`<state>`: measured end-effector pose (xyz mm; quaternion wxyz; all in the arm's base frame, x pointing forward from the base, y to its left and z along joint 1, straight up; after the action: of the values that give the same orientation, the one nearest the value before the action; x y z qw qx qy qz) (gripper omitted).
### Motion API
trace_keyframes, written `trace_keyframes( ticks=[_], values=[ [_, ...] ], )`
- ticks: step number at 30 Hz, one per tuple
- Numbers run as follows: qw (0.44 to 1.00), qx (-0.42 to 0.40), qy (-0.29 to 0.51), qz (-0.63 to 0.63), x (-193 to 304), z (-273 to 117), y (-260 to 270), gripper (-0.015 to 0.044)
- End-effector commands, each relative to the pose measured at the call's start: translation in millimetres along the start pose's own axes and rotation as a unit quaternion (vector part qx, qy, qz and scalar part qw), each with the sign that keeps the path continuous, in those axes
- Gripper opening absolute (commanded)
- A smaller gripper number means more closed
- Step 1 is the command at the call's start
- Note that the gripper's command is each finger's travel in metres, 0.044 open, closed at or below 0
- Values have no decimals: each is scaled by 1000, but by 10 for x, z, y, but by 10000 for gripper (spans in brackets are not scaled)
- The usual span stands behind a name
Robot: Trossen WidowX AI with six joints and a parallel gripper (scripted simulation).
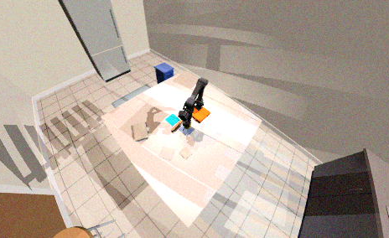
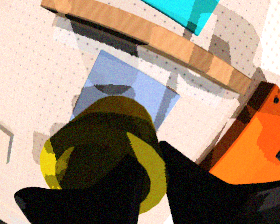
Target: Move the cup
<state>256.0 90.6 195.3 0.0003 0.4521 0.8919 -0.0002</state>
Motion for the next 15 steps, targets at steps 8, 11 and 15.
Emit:
trace_keyframes(
  ticks=[8, 11, 15],
  values=[
    [1000, -8, -4, 2, 20, -176, -38, 0],
    [1000, -8, -4, 2, 25, -176, -43, 0],
    [1000, -3, -1, 0, 21, -141, -33, 0]
  ],
)
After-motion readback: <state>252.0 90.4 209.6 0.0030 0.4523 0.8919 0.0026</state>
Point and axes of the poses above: the point midway between the two fingers, 35 mm back from their tips, its own z axis out along the fingers, its own y axis across the jaws, x = y × z, the point moved 10 cm from there along -z, back along the fingers, and after that the axes turned 3 degrees about -z, right-handed, at the moved point
